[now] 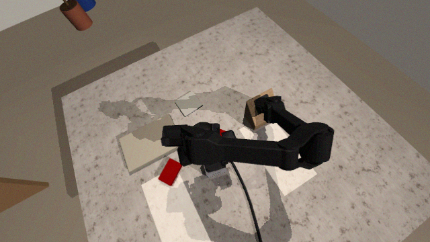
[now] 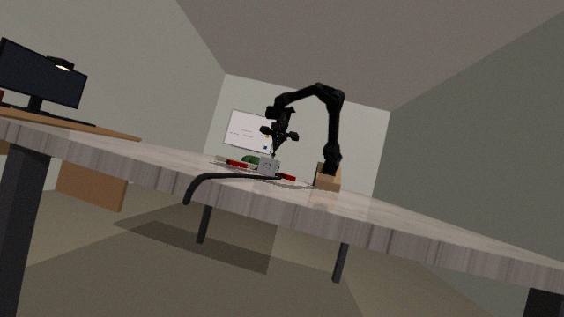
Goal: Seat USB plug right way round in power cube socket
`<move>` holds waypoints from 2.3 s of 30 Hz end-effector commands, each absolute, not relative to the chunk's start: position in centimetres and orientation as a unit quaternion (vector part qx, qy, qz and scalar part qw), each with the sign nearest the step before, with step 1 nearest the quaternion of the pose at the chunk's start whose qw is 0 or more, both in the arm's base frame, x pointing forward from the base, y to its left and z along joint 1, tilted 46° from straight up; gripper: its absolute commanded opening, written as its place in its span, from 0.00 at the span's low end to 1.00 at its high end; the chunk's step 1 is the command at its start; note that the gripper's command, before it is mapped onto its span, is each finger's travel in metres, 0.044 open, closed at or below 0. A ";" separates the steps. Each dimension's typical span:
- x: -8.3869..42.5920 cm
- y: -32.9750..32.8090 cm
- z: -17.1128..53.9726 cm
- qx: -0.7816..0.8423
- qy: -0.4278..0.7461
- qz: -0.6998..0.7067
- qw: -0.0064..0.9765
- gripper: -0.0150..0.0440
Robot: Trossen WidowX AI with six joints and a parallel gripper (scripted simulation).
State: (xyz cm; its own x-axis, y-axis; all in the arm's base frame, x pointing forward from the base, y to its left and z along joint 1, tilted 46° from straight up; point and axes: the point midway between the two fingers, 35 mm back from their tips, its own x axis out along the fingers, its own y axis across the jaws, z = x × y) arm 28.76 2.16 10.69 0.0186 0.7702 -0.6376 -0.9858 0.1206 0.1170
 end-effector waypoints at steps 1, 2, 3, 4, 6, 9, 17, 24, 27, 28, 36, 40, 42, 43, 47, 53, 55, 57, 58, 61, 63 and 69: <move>28.8 2.3 10.7 -0.183 0.292 0.637 0.690 0.25; 28.8 2.3 10.7 -0.183 0.292 0.637 0.690 0.25; 28.8 2.3 10.6 -0.183 0.292 0.637 0.690 0.25; 28.8 2.3 10.6 -0.183 0.292 0.637 0.690 0.25; 28.8 2.3 10.6 -0.183 0.292 0.637 0.690 0.25; 28.8 2.4 10.6 -0.183 0.292 0.637 0.690 0.25; 28.8 2.4 10.5 -0.183 0.292 0.637 0.690 0.25; 28.8 2.5 10.5 -0.183 0.291 0.637 0.690 0.25; 28.8 2.5 10.4 -0.183 0.291 0.637 0.690 0.25; 28.8 2.5 10.4 -0.183 0.291 0.637 0.690 0.25; 28.8 2.6 10.4 -0.183 0.291 0.637 0.690 0.25; 28.8 2.6 10.3 -0.183 0.291 0.637 0.690 0.25; 28.8 2.6 10.3 -0.183 0.291 0.637 0.690 0.25; 28.8 2.6 10.3 -0.183 0.291 0.637 0.690 0.25; 28.8 2.7 10.3 -0.183 0.291 0.637 0.690 0.25; 28.8 2.7 10.2 -0.183 0.291 0.637 0.690 0.25; 28.8 2.8 10.2 -0.183 0.291 0.637 0.690 0.25; 28.8 2.8 10.2 -0.183 0.291 0.637 0.690 0.25; 28.8 2.8 10.2 -0.183 0.291 0.637 0.690 0.25; 28.8 2.8 10.2 -0.183 0.291 0.637 0.690 0.25; 28.8 2.8 10.2 -0.183 0.291 0.637 0.690 0.25; 28.8 2.9 10.1 -0.183 0.291 0.637 0.690 0.25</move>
State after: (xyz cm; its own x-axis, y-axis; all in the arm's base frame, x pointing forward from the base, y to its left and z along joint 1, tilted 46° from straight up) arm 28.77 2.76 10.12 0.0187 0.7703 -0.6374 -0.9858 0.1206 0.1168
